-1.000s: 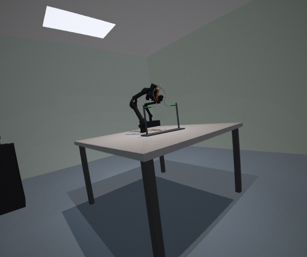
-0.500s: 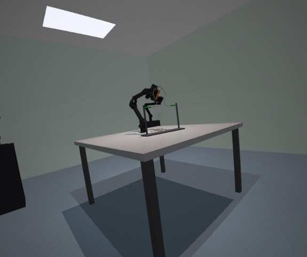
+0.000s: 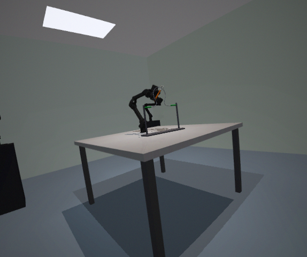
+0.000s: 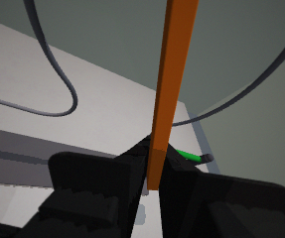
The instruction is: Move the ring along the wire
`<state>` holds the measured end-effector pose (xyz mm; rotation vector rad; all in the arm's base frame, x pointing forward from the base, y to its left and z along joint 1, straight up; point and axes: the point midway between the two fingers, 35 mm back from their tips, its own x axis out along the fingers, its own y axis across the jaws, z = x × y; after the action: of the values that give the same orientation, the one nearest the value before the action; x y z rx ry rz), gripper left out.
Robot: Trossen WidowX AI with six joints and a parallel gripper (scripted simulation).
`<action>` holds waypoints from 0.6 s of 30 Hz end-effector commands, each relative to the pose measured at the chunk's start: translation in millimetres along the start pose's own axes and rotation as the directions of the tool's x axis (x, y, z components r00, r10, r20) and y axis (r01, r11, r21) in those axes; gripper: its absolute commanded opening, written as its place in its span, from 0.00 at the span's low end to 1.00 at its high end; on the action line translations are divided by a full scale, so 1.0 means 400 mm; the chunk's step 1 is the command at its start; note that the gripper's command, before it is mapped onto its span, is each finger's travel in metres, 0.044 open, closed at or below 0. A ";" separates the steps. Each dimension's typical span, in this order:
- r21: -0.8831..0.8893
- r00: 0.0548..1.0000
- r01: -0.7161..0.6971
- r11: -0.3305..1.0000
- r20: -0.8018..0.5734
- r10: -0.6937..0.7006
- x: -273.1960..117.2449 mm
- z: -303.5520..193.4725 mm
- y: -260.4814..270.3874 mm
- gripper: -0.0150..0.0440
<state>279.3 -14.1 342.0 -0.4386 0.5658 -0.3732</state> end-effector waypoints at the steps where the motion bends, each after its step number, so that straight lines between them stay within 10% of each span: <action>1: -0.045 1.000 0.030 0.999 0.008 -0.030 0.001 -0.001 -0.004 0.00; 18: -0.225 0.987 0.157 0.962 0.053 -0.149 0.002 0.002 -0.028 0.00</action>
<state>278.7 -22.1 347.0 -0.6736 0.5477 -0.4373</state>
